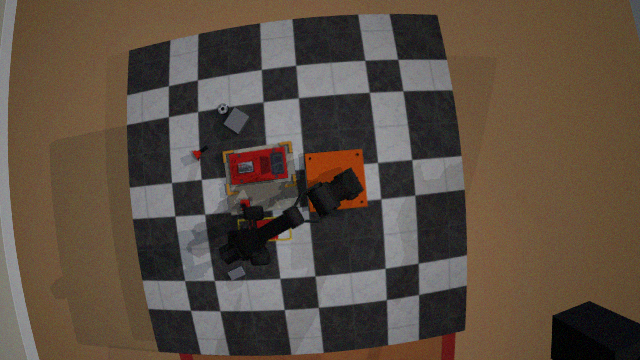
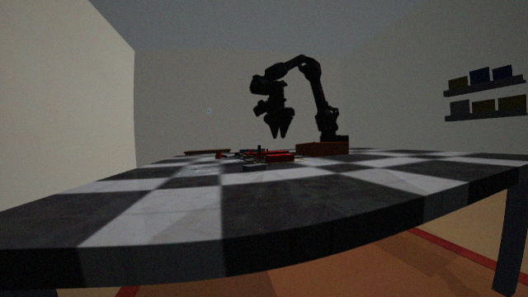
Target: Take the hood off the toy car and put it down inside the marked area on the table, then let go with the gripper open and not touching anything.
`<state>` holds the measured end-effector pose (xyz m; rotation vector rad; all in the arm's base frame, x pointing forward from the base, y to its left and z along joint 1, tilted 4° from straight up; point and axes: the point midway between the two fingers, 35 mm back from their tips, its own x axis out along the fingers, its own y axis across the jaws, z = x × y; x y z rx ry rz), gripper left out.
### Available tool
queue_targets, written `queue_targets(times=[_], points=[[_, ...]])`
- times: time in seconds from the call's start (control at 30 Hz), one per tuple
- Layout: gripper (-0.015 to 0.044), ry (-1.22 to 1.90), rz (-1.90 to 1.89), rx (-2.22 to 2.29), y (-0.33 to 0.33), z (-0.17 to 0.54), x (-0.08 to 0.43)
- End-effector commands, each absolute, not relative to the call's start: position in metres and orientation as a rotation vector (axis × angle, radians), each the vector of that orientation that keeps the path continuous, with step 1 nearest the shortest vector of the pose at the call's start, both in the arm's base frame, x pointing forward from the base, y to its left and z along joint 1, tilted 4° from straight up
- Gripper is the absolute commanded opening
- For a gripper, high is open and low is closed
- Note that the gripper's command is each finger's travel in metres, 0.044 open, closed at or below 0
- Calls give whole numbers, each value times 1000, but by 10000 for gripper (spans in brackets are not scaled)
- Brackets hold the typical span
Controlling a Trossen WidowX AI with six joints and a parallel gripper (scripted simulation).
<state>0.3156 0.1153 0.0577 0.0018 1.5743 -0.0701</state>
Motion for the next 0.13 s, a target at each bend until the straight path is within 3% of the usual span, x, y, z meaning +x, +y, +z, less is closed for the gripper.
queue_targets(times=[0.0,0.1], points=[[440,1574,-73,4,115,58,316],[440,1574,-73,4,115,58,316]])
